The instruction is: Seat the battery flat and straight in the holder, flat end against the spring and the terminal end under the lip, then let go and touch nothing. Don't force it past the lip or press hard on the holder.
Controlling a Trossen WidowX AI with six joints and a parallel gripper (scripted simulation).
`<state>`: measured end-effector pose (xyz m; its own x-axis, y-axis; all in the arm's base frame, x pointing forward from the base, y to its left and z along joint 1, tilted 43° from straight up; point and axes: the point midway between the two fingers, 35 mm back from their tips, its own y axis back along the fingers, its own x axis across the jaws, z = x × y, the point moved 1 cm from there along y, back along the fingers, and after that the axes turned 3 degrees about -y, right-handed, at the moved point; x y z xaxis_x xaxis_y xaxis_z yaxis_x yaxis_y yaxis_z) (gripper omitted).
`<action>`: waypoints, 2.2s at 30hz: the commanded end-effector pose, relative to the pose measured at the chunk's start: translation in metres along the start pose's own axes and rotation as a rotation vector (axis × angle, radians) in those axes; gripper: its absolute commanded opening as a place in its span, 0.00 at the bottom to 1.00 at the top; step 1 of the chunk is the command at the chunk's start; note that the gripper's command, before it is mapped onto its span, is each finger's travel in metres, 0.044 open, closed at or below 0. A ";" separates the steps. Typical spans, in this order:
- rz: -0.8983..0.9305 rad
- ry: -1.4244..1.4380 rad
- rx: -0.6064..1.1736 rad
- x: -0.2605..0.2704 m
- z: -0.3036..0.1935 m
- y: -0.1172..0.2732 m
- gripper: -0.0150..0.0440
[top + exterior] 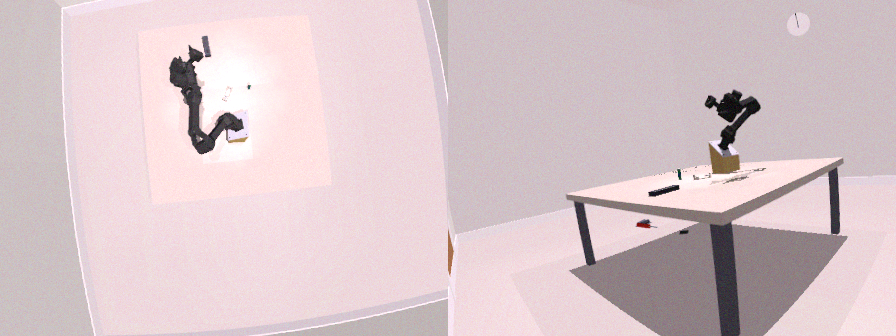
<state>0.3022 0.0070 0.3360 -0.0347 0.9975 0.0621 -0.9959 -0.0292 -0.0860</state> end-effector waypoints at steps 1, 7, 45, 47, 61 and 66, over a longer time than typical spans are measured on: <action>-0.001 0.003 0.005 0.000 -0.001 -0.001 0.89; -0.019 0.111 0.238 -0.022 -0.054 -0.035 0.62; 0.635 -0.345 1.362 -0.193 -0.407 0.033 0.25; 0.635 -0.345 1.362 -0.192 -0.409 0.033 0.25; 0.638 -0.348 1.359 -0.141 -0.468 0.028 0.25; 0.638 -0.349 1.360 -0.134 -0.463 0.029 0.25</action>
<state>0.3189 -0.1027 -0.1376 -0.2997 0.7422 0.5994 -0.1241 -0.6533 0.7469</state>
